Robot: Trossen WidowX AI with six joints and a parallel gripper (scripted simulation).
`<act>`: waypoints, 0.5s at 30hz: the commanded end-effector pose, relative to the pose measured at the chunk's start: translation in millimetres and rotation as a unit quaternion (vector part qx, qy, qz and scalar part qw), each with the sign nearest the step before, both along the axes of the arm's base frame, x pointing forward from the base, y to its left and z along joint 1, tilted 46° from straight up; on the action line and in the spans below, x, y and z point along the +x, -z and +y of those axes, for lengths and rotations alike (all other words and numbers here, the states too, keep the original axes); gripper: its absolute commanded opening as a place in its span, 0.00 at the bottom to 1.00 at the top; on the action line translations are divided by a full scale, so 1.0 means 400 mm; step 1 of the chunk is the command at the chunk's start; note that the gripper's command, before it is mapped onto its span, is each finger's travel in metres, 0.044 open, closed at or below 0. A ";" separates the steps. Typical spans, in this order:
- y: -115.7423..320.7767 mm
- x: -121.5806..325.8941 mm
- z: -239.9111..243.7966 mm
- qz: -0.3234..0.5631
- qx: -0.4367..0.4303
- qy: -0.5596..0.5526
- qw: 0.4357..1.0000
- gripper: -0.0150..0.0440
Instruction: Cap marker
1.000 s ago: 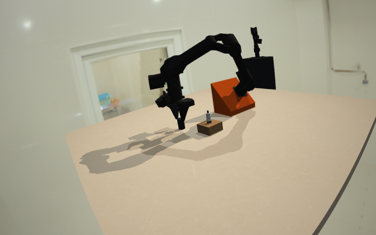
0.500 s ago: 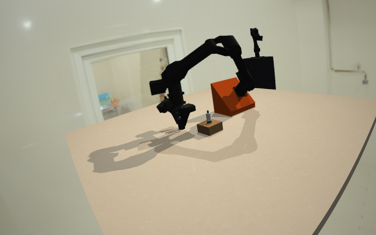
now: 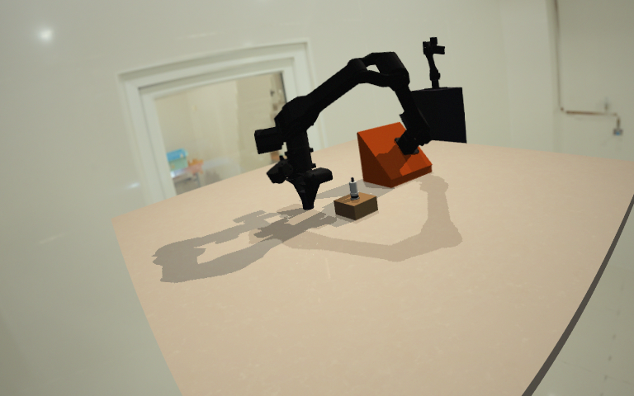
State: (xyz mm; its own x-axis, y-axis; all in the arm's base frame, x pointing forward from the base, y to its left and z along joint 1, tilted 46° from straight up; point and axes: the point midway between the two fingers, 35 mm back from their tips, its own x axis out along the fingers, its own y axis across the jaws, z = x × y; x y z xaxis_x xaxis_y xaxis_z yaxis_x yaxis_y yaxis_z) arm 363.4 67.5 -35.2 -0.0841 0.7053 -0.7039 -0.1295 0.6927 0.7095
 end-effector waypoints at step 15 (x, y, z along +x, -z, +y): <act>-0.083 0.013 -0.086 0.001 0.000 0.003 1.000 0.25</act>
